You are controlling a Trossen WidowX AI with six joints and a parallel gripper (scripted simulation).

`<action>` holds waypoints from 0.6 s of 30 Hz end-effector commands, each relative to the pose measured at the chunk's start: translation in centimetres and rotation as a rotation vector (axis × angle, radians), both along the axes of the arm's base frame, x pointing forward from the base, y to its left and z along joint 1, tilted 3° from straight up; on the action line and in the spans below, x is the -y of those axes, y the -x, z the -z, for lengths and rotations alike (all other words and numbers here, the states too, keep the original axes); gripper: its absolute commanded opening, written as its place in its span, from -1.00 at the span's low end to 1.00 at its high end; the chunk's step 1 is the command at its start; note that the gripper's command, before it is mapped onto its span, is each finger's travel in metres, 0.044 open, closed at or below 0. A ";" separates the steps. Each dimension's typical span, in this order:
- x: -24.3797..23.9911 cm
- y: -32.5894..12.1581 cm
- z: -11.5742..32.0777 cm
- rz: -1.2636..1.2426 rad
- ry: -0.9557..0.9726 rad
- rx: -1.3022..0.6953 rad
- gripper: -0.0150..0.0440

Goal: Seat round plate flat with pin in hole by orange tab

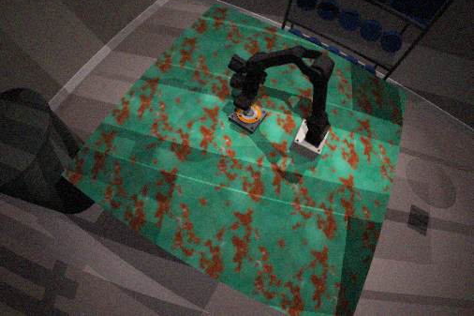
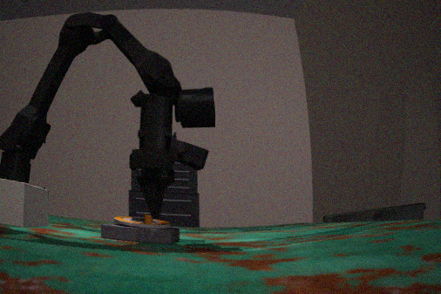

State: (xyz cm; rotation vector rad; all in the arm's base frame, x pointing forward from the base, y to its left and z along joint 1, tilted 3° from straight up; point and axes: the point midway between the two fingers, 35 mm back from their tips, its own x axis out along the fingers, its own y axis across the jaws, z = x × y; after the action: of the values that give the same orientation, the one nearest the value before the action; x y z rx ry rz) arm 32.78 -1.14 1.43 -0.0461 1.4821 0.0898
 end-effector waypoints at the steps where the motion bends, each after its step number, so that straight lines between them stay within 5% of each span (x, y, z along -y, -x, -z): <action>1: 0.3 0.7 0.2 -0.003 0.004 -0.013 -0.49; 18: 0.8 1.8 0.3 -0.003 0.004 -0.013 -0.49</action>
State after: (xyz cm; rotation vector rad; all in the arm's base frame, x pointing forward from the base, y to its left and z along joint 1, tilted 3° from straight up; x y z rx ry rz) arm 31.68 -1.75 1.27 -0.0464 1.4844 0.0901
